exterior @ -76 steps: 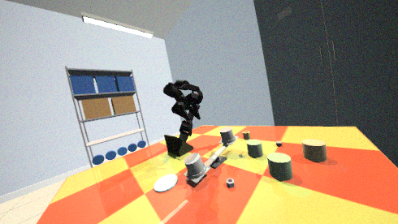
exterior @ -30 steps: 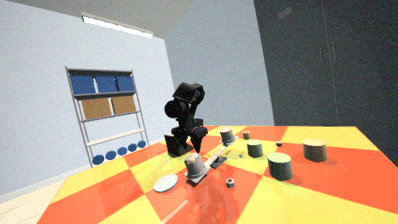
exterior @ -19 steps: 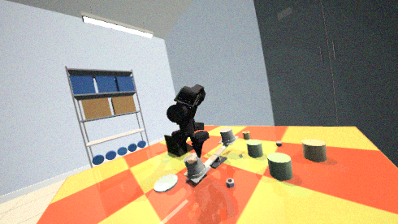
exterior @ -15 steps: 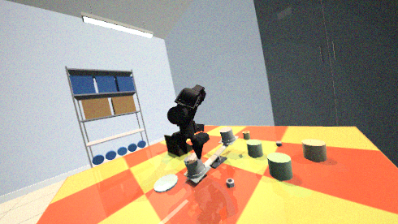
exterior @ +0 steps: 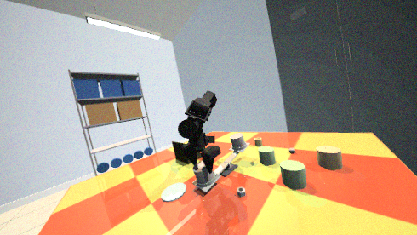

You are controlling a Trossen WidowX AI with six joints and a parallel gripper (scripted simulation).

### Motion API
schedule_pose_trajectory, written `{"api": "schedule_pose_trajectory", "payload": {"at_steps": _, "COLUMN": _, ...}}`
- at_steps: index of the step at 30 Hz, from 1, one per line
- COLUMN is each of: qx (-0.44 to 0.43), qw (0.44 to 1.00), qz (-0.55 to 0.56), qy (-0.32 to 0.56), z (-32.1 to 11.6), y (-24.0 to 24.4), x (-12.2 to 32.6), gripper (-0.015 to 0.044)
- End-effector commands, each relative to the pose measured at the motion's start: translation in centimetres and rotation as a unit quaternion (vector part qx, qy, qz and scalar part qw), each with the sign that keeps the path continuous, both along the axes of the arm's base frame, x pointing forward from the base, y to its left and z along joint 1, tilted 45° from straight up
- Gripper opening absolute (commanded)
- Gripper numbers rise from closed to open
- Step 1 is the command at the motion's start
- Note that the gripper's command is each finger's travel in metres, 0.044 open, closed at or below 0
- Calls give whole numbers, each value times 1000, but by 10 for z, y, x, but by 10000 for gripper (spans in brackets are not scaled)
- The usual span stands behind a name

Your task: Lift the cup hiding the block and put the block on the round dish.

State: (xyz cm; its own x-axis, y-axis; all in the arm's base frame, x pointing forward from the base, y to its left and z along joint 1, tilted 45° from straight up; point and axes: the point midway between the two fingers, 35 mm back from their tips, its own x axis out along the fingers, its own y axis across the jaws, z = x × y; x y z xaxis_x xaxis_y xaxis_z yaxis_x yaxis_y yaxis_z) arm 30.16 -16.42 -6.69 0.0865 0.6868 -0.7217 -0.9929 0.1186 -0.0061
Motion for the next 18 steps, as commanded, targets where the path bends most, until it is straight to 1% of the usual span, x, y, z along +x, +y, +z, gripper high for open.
{"api": "schedule_pose_trajectory", "payload": {"at_steps": 1, "qx": 4, "qw": 1000, "qz": -3, "qy": 3, "z": -4, "y": 6, "x": -1, "gripper": 440}}
{"api": "schedule_pose_trajectory", "payload": {"at_steps": 15, "qx": 4, "qw": 1000, "qz": -2, "qy": 3, "z": -18, "y": 20, "x": 0, "gripper": 440}}
{"api": "schedule_pose_trajectory", "payload": {"at_steps": 18, "qx": 4, "qw": 1000, "qz": -2, "qy": 3, "z": -18, "y": 20, "x": 0, "gripper": 361}}
